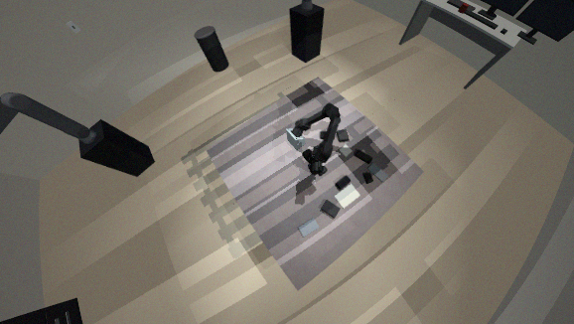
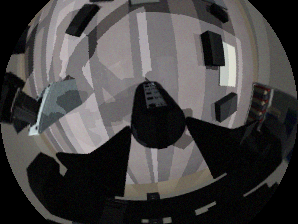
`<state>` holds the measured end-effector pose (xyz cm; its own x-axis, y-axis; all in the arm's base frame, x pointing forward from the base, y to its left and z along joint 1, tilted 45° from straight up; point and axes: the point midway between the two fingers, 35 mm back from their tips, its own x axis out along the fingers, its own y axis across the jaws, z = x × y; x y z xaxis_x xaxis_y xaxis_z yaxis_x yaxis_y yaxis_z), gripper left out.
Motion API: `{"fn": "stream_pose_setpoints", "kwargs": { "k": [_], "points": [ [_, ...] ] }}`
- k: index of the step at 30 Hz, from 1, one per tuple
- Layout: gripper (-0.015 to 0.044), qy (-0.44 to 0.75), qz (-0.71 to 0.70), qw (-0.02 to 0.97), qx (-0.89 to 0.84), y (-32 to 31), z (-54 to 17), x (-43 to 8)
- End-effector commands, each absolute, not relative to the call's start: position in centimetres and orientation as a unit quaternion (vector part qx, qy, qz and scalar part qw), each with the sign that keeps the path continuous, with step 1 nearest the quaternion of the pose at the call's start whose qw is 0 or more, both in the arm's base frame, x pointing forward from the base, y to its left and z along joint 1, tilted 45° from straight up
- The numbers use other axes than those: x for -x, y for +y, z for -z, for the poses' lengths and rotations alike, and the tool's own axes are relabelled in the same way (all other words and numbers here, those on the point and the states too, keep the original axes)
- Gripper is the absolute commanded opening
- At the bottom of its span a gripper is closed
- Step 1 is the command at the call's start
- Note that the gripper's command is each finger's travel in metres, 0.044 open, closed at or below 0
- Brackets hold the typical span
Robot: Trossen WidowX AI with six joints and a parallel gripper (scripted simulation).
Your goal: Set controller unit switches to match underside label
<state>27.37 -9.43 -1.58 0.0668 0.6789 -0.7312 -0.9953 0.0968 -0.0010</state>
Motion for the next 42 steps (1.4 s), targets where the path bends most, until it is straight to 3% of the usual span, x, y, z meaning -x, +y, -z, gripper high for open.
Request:
{"fn": "stream_pose_setpoints", "kwargs": {
  "k": [1, 42],
  "points": [
    [0.0338, 0.289, -0.620, 0.682, 0.259, -8.4, 1.2, -27.3],
    [0.0338, 0.289, -0.620, 0.682, 0.258, -5.2, -1.6, -27.7]
  ]
}}
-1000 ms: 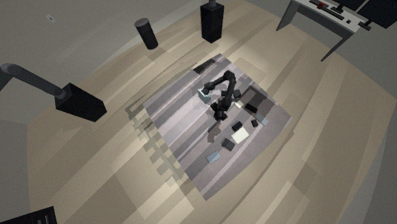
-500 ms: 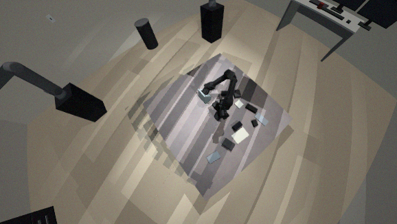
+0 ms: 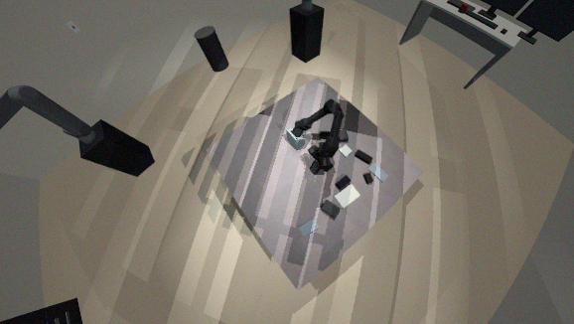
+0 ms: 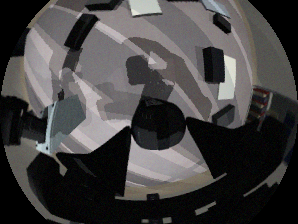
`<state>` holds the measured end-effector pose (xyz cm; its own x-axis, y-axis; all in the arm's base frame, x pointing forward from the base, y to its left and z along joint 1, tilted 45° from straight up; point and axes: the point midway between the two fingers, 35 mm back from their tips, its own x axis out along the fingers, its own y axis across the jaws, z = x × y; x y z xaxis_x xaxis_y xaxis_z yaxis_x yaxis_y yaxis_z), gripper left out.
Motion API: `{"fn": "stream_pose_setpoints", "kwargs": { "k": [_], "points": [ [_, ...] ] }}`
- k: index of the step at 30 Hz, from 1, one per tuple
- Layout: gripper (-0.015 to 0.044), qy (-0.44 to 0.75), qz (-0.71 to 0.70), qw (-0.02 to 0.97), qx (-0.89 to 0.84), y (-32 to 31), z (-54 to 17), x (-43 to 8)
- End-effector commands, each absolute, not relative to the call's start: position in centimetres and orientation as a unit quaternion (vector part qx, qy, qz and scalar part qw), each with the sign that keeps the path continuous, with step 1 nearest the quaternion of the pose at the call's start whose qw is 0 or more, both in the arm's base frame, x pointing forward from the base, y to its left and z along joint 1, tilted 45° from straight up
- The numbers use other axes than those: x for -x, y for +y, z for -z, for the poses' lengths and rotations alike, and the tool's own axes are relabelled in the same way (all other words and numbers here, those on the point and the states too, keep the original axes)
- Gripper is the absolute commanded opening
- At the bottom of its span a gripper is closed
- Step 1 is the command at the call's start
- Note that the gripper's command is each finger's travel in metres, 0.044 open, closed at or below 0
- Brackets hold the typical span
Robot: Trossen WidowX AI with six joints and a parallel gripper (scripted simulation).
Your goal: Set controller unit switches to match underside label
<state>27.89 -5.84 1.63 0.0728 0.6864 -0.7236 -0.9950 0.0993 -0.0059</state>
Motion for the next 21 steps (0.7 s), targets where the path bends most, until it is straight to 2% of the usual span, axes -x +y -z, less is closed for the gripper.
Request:
{"fn": "stream_pose_setpoints", "kwargs": {
  "k": [1, 21],
  "points": [
    [0.0338, 0.289, -0.620, 0.682, 0.258, -5.1, -1.7, -27.7],
    [0.0338, 0.288, -0.620, 0.682, 0.258, -3.7, -2.6, -27.8]
  ]
}}
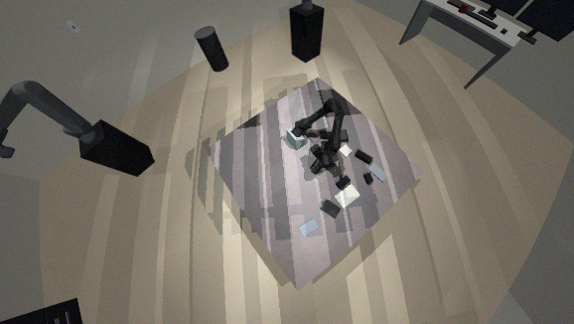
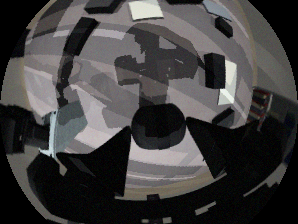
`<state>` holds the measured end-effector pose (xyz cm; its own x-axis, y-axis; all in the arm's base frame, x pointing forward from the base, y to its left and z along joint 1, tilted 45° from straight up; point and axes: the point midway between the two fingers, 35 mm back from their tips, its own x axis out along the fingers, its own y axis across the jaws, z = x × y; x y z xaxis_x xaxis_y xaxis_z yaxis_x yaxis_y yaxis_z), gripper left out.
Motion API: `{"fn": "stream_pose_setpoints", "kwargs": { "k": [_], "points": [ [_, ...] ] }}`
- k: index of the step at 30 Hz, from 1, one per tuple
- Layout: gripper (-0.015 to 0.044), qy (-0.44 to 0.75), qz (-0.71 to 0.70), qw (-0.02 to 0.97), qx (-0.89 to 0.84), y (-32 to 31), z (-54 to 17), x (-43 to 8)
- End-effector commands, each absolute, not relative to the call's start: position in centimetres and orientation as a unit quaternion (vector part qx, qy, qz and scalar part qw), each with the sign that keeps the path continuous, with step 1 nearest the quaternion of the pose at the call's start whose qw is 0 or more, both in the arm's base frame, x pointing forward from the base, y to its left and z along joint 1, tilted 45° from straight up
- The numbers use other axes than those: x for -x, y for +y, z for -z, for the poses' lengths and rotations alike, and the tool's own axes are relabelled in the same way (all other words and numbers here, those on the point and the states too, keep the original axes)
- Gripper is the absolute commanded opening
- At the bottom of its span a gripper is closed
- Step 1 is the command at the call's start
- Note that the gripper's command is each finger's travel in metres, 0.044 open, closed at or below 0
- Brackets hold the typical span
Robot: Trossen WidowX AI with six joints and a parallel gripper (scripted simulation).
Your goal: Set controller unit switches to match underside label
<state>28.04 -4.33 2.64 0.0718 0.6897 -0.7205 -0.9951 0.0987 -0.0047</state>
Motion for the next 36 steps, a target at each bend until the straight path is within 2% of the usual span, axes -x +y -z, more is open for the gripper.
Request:
{"fn": "stream_pose_setpoints", "kwargs": {
  "k": [1, 36],
  "points": [
    [0.0338, 0.288, -0.620, 0.682, 0.258, -3.7, -2.6, -27.8],
    [0.0338, 0.288, -0.621, 0.683, 0.257, -1.2, -3.9, -28.1]
  ]
}}
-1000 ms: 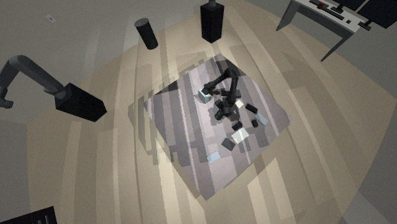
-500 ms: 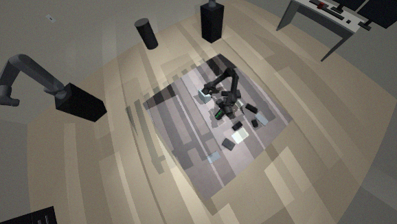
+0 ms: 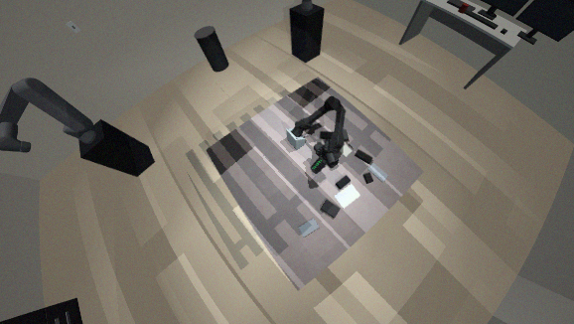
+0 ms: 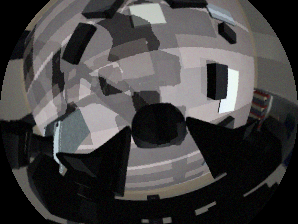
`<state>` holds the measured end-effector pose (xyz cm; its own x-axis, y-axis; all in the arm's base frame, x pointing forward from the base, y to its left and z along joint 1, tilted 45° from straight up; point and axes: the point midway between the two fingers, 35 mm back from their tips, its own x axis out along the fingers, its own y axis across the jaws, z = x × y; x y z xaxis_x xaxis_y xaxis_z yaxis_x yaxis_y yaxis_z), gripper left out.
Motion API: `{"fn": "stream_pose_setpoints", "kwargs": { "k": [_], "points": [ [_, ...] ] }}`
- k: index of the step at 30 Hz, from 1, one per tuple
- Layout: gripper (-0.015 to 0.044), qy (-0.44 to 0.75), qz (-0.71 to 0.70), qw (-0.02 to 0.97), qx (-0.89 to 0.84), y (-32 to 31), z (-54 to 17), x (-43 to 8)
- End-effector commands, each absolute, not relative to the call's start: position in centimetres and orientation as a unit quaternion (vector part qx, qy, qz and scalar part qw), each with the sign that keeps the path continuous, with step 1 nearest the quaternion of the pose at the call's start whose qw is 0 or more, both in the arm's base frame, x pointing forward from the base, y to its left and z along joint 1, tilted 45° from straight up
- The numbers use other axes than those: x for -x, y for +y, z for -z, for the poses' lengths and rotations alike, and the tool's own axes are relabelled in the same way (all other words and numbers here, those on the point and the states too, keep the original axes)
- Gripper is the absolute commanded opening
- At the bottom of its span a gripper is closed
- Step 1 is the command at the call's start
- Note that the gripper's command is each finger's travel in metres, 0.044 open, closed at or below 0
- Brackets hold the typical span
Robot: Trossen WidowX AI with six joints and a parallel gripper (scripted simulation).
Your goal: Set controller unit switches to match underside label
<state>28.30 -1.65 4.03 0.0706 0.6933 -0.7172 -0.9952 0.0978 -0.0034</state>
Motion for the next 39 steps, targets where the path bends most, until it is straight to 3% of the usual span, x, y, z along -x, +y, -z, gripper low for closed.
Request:
{"fn": "stream_pose_setpoints", "kwargs": {
  "k": [1, 39],
  "points": [
    [0.0338, 0.288, -0.621, 0.683, 0.257, -1.1, -4.0, -28.1],
    [0.0338, 0.287, -0.621, 0.683, 0.257, 1.7, -4.9, -28.4]
  ]
}}
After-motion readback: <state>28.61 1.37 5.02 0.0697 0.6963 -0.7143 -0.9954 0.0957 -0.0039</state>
